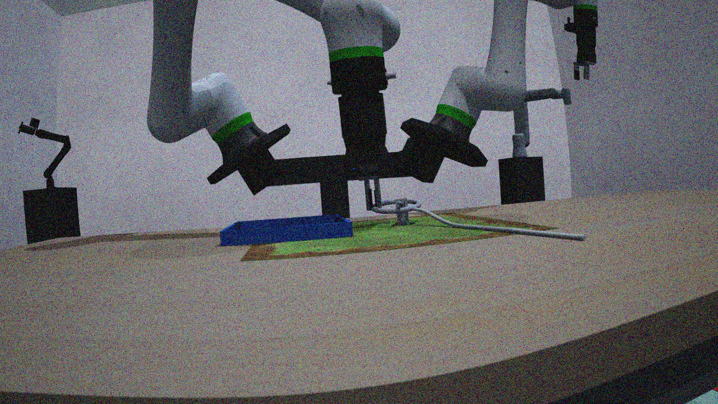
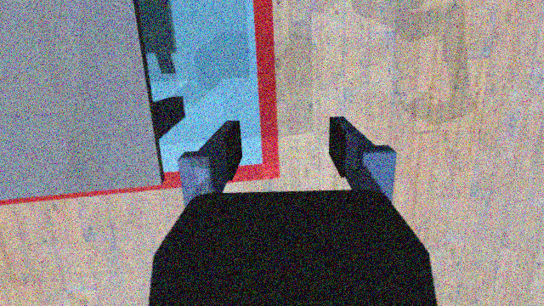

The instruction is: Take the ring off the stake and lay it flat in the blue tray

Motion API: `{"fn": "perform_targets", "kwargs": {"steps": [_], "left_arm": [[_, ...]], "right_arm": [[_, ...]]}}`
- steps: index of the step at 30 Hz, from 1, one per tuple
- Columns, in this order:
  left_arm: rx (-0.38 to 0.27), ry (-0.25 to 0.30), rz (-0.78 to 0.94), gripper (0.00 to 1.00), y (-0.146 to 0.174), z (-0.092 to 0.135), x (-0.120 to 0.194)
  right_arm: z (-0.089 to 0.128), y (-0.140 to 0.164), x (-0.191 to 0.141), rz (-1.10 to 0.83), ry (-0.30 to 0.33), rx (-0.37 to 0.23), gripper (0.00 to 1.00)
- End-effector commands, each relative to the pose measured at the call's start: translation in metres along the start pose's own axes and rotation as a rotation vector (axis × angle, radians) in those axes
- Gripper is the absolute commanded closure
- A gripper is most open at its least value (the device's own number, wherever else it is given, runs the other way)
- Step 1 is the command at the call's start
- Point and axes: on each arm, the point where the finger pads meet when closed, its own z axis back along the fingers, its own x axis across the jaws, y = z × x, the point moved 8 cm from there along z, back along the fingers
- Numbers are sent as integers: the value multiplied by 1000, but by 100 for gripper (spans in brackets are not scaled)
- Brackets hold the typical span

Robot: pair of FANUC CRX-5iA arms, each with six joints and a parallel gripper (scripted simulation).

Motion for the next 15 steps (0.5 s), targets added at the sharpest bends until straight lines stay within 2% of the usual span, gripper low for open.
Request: {"fn": "perform_targets", "kwargs": {"steps": [1, 15], "left_arm": [[-2, 0, 0, 0, 0, 1, 0], [-2, 0, 0, 0, 0, 1, 0]], "right_arm": [[2, -4, 1, 1, 3, 36, 100], [4, -8, 1, 1, 3, 55, 100]]}}
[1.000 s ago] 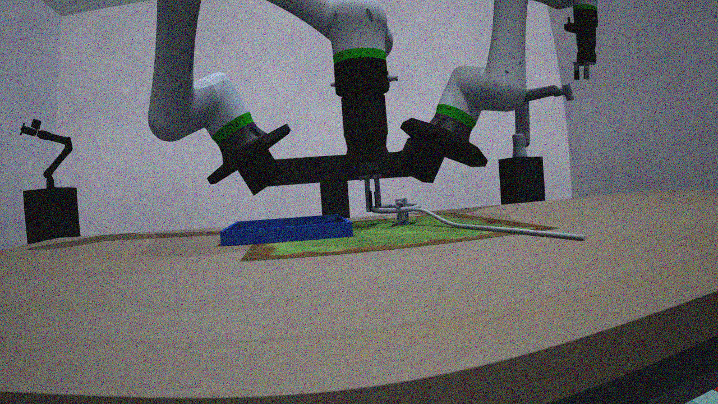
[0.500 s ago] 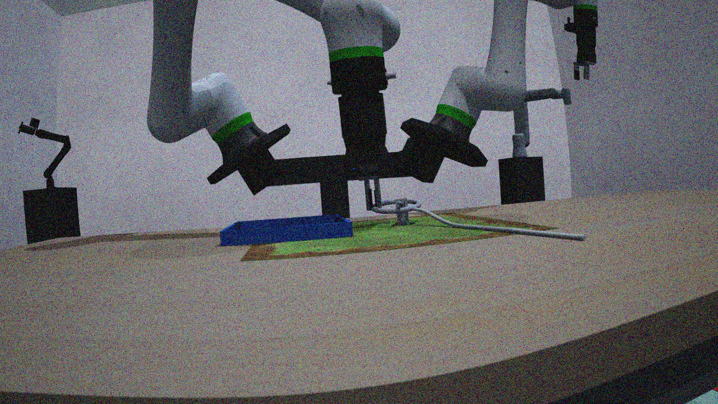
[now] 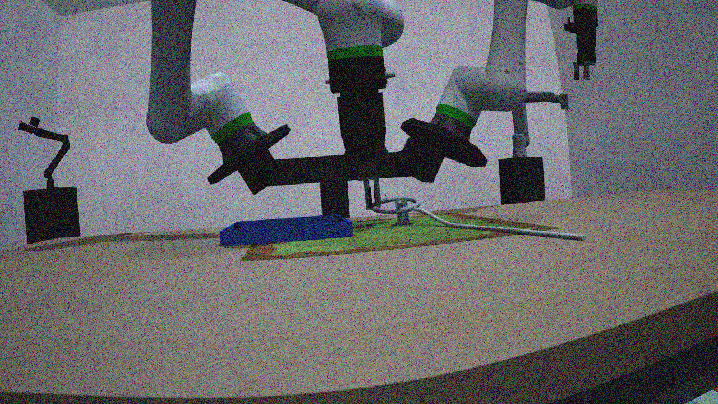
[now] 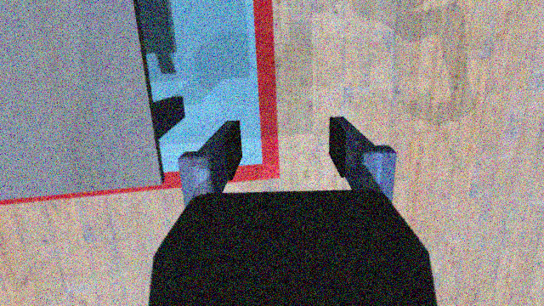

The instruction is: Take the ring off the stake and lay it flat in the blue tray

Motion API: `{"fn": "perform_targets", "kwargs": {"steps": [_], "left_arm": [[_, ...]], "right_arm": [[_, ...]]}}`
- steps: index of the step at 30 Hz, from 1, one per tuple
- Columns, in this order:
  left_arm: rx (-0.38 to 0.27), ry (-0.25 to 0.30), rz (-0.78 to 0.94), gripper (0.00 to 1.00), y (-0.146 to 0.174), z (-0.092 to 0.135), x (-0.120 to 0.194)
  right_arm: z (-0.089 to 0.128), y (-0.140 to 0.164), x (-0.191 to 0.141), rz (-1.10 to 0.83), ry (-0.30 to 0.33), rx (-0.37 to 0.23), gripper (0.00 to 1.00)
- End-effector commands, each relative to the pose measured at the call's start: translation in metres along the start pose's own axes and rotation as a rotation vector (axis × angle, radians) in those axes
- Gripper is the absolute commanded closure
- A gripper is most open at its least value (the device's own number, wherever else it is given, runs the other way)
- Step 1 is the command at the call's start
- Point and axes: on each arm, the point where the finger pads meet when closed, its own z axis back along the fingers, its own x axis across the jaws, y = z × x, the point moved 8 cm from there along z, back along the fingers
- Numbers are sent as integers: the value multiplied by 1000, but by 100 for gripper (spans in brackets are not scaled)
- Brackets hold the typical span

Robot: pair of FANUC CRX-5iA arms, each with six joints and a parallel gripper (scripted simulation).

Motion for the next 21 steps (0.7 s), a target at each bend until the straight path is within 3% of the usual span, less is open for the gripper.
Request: {"fn": "perform_targets", "kwargs": {"steps": [1, 21], "left_arm": [[-2, 0, 0, 0, 0, 1, 0], [-2, 0, 0, 0, 0, 1, 0]], "right_arm": [[2, -2, 1, 1, -2, 0, 100], [5, -13, 1, 1, -2, -6, 100]]}}
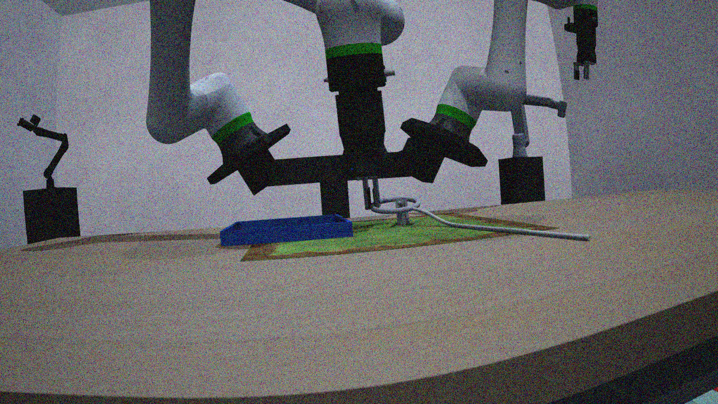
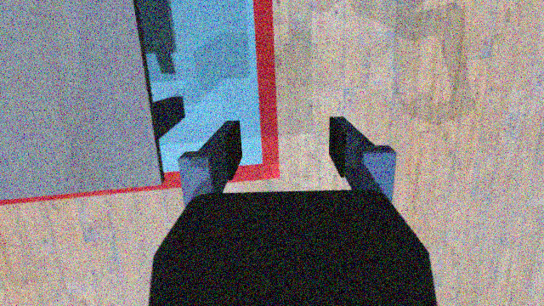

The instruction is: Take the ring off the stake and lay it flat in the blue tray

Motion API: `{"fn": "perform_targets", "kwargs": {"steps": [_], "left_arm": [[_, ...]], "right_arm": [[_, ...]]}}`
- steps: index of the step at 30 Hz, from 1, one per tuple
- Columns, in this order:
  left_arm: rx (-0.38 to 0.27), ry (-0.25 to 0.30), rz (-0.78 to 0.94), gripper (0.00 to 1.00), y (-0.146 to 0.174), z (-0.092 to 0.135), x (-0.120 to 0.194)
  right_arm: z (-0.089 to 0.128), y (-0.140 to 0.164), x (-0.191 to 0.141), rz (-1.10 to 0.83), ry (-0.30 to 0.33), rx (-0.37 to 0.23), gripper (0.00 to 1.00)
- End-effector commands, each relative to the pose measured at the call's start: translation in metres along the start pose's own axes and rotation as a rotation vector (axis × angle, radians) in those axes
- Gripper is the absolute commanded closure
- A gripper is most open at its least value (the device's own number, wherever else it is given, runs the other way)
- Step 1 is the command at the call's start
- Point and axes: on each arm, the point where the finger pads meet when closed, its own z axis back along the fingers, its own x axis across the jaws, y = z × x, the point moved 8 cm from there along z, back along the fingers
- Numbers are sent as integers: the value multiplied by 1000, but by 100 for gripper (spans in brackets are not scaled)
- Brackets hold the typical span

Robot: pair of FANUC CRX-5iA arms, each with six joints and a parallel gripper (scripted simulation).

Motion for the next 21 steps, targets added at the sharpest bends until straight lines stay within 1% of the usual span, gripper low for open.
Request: {"fn": "perform_targets", "kwargs": {"steps": [1, 16, 21], "left_arm": [[-2, 0, 0, 0, 0, 1, 0], [-2, 0, 0, 0, 0, 1, 0], [-2, 0, 0, 0, 0, 1, 0]], "right_arm": [[2, -3, 1, 0, -2, -3, 100], [9, -8, 1, 0, -2, -3, 100], [9, -3, 1, 0, -2, -52, 100]]}}
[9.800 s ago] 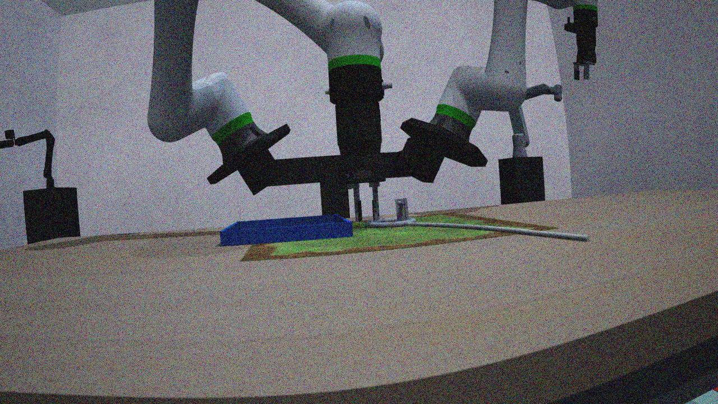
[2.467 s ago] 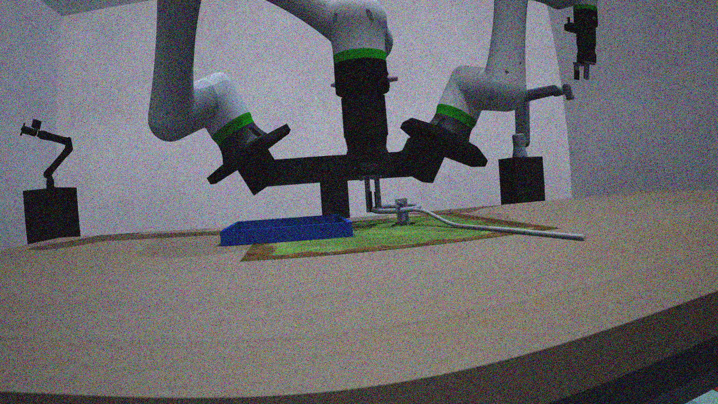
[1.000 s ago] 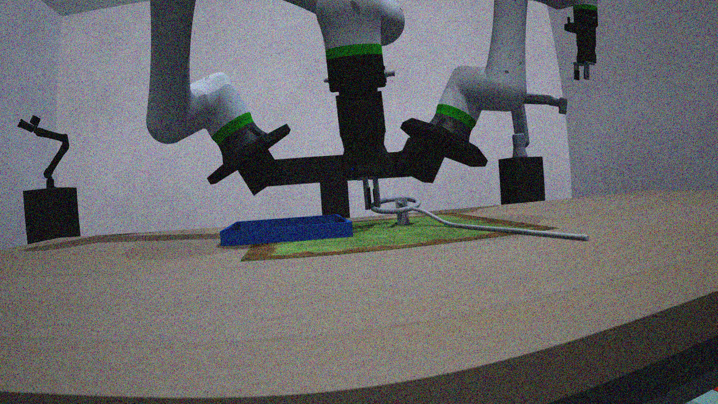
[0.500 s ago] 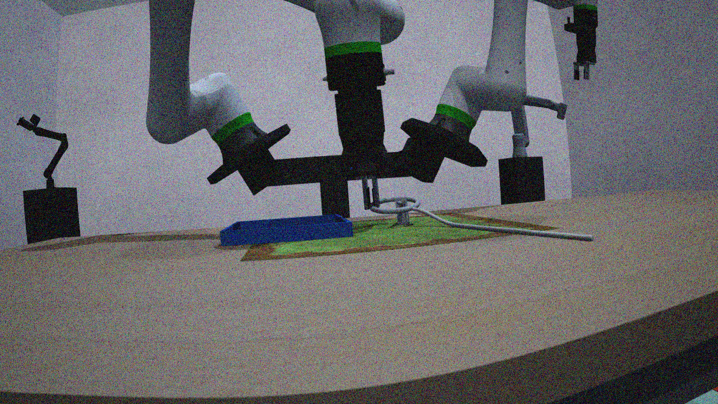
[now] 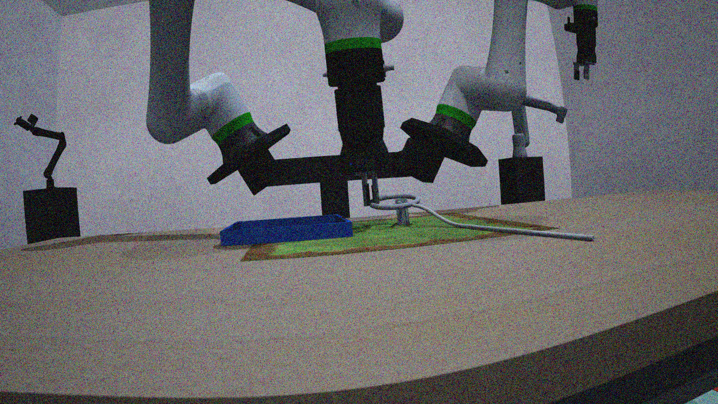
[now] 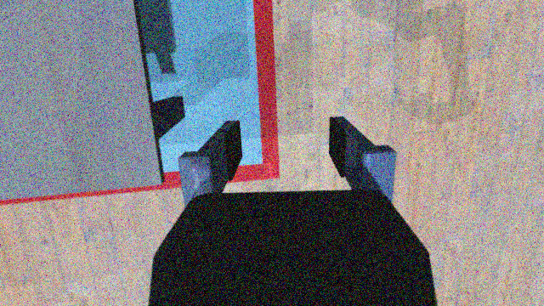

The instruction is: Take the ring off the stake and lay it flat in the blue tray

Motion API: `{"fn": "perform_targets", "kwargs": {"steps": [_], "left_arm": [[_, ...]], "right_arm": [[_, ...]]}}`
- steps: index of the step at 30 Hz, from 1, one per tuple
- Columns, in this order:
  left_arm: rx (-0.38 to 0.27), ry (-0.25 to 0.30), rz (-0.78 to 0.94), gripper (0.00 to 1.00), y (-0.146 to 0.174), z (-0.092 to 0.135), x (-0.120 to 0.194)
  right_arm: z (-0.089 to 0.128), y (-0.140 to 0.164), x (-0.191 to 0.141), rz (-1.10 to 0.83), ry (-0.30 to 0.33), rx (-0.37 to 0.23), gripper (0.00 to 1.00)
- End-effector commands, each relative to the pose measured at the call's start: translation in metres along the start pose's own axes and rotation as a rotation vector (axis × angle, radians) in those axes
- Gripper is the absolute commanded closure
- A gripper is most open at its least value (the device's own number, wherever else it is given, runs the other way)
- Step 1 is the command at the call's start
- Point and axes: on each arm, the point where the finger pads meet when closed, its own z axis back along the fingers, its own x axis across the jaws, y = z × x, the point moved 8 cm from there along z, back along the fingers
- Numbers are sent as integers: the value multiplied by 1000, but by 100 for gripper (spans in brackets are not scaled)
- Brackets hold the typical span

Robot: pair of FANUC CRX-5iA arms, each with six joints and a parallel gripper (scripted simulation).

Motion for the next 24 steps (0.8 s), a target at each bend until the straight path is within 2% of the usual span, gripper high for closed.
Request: {"fn": "perform_targets", "kwargs": {"steps": [1, 6, 15, 24], "left_arm": [[-2, 0, 0, 0, 0, 1, 0], [-2, 0, 0, 0, 0, 1, 0], [-2, 0, 0, 0, 0, 1, 0], [-2, 0, 0, 0, 0, 1, 0]], "right_arm": [[1, 4, 1, 0, -2, -43, 100], [1, 8, 1, 0, -2, -83, 100], [1, 8, 1, 0, -2, -92, 100], [3, 13, 1, 0, -3, -142, 100]]}}
